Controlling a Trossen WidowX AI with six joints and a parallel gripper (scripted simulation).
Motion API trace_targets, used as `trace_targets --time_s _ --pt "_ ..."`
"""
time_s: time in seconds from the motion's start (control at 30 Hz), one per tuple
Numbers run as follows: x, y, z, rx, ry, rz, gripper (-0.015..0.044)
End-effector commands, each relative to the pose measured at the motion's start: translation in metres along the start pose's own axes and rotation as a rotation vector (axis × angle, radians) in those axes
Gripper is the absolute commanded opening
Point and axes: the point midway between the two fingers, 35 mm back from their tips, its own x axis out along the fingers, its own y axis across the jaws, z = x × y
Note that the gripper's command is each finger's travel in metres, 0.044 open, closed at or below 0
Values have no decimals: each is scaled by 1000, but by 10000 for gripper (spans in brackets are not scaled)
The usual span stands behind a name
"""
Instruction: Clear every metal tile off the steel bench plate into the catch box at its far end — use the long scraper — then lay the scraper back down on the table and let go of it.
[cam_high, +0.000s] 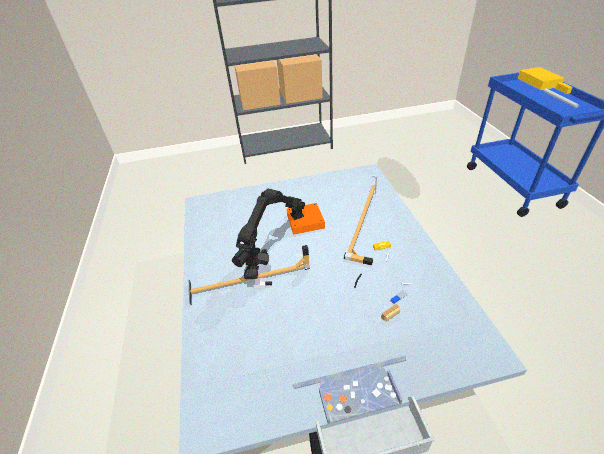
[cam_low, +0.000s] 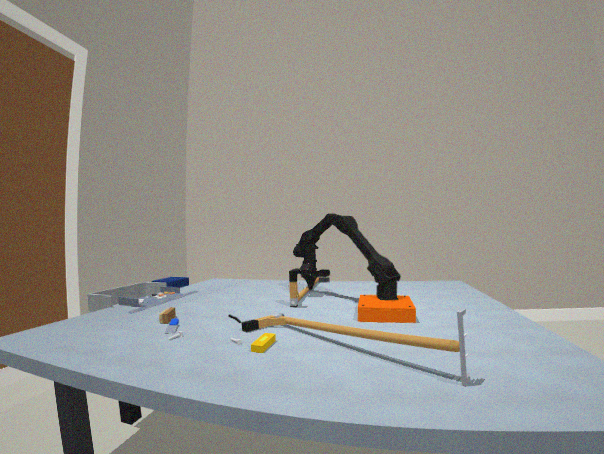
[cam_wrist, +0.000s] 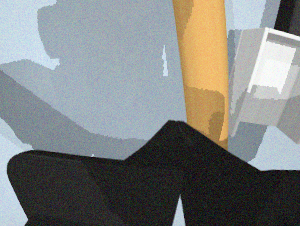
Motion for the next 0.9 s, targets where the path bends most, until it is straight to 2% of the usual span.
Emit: trace_targets --time_s 0.0,0.1,0.87 --pt "5 -7 4 0 -6 -2 0" --pt "5 -10 4 0 -6 -2 0" --pt "-77 -6 -1 0 0 -1 0"
